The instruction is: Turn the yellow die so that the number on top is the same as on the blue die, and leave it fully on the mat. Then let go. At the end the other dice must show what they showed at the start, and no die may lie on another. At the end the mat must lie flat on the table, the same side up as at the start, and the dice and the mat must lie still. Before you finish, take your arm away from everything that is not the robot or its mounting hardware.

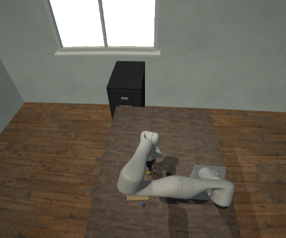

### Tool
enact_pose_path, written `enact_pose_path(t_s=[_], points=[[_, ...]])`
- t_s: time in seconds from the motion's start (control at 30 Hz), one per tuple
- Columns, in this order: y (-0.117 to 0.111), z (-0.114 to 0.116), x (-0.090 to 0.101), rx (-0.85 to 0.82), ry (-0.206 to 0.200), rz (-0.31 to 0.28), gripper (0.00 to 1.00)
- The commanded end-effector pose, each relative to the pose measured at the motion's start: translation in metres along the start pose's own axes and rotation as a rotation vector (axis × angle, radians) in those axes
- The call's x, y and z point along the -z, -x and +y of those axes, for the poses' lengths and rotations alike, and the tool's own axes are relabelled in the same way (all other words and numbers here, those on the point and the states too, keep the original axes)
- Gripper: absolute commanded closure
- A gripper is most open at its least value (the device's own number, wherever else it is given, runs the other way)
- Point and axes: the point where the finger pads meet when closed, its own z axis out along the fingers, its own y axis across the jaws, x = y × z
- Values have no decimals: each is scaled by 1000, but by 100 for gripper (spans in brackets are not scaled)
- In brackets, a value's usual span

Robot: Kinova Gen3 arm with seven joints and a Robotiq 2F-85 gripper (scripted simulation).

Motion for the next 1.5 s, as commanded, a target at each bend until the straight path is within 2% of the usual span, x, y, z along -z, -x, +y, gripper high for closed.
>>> enact_pose_path(t_s=[0.0,0.97,1.47], points=[[0,0,-4,-9,-3,-1,69],[0,0,-42,-9,-3,-1,69],[0,0,-48,-9,-3,-1,69]])
